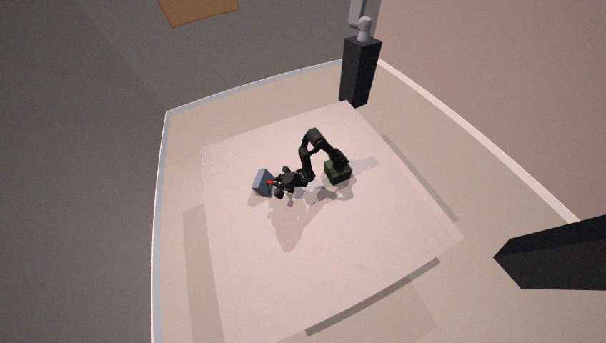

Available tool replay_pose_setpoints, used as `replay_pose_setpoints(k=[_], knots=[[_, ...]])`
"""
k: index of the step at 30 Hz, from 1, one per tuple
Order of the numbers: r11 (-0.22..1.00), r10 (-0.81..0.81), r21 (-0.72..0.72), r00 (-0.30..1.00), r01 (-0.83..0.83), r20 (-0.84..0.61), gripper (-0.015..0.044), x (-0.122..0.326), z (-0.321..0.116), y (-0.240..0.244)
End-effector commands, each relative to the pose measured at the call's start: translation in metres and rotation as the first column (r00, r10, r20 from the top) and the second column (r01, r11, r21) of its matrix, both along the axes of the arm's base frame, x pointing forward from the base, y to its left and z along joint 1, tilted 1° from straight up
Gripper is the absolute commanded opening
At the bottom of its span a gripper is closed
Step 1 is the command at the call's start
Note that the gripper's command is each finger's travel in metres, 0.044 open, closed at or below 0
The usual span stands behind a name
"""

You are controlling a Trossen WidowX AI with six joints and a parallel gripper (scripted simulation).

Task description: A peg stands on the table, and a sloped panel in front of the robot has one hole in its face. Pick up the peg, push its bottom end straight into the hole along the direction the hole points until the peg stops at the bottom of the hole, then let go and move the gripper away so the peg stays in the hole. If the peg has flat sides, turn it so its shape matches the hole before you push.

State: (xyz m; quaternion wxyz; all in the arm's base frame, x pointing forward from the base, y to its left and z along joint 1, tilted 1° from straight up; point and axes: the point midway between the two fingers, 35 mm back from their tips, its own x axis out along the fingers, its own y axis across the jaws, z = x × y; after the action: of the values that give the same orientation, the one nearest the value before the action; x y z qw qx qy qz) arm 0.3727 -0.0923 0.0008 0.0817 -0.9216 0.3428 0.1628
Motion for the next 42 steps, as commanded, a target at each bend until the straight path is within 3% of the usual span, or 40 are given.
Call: replay_pose_setpoints(k=[1,29,42], knots=[[1.0,0.004,-0.002,1.0,-0.004,-0.005,0.0,0.0023,-0.0023,-0.0016],[1.0,-0.002,-0.001,1.0,0.002,0.0,0.0,0.0085,-0.0043,-0.0073],[1.0,-0.002,-0.001,1.0,0.002,0.0,0.0341,0.0084,-0.0042,-0.0071]])
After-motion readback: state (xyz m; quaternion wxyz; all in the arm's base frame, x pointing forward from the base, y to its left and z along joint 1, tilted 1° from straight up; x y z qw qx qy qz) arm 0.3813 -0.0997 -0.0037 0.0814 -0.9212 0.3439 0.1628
